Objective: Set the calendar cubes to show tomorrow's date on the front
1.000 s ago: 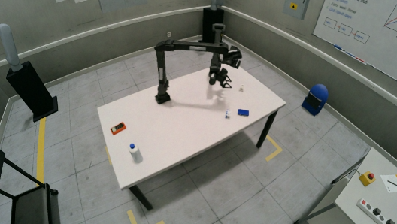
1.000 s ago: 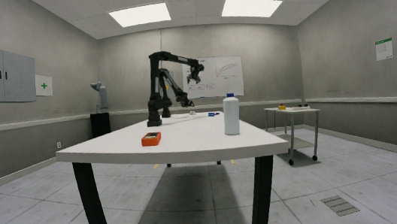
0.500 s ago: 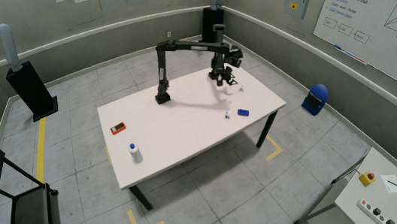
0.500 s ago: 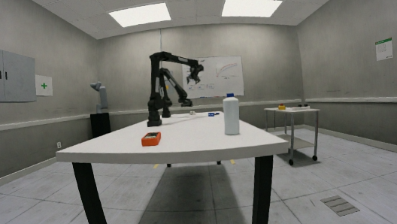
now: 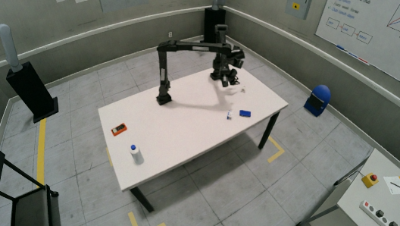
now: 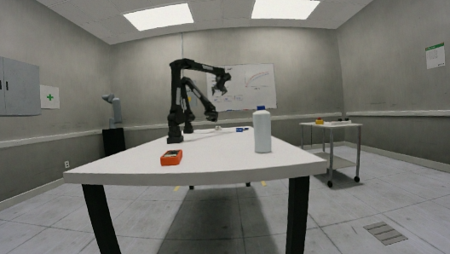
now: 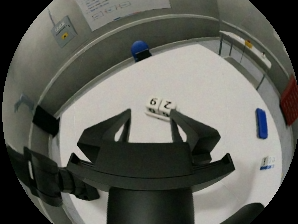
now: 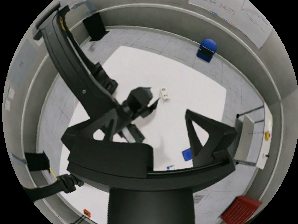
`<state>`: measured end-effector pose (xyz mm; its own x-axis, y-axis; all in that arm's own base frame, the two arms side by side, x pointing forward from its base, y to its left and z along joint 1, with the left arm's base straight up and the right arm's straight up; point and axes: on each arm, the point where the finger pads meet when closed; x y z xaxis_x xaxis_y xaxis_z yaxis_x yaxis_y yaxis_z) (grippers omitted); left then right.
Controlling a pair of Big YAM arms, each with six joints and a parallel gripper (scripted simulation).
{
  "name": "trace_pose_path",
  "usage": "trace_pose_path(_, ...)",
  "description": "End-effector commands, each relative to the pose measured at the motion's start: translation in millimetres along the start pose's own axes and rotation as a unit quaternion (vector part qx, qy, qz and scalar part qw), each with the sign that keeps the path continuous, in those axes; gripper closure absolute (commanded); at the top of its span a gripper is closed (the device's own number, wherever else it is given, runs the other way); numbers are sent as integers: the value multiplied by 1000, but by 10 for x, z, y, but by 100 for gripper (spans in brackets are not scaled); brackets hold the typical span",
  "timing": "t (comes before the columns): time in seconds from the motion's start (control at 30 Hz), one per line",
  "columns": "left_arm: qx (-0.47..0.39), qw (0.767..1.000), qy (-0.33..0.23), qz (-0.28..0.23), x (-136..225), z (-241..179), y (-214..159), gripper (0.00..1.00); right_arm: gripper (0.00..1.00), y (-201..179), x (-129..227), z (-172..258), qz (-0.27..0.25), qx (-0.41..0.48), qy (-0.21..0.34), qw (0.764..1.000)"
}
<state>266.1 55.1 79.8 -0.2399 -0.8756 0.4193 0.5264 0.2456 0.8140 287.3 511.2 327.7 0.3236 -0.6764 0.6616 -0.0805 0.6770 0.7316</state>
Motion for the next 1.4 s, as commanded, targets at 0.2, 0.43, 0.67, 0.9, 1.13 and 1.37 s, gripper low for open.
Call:
trace_pose_path(0.2, -188, 978, -45, 80, -204, -189, 164, 46, 0, 366, 238, -8, -24, 22, -15, 999)
trace_pose_path(0.43, -262, 957, -77, 103, -340, -282, 210, 46, 0, 366, 238, -8, -24, 22, -15, 999)
trace_pose_path(0.67, -317, 936, -111, 107, -447, -347, 292, 46, 0, 366, 238, -8, -24, 22, -15, 999)
trace_pose_path(0.9, -351, 916, -149, 126, -635, -465, 497, 46, 0, 366, 238, -8, -24, 22, -15, 999)
trace_pose_path(1.13, -411, 878, -197, 145, -636, -476, 489, 46, 0, 366, 238, -8, -24, 22, -15, 999)
trace_pose_path(1.37, -515, 798, -271, 159, -646, -507, 415, 46, 0, 366, 238, -8, -24, 22, -15, 999)
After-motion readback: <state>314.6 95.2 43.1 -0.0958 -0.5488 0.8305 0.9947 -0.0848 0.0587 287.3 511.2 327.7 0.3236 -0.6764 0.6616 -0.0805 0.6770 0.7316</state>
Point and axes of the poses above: on each arm, the point where the finger pads meet when closed, its own x axis back along the fingers, its own z axis across the jaws, y = z × x, and after that the axes turned 11 degrees about -x, right-handed
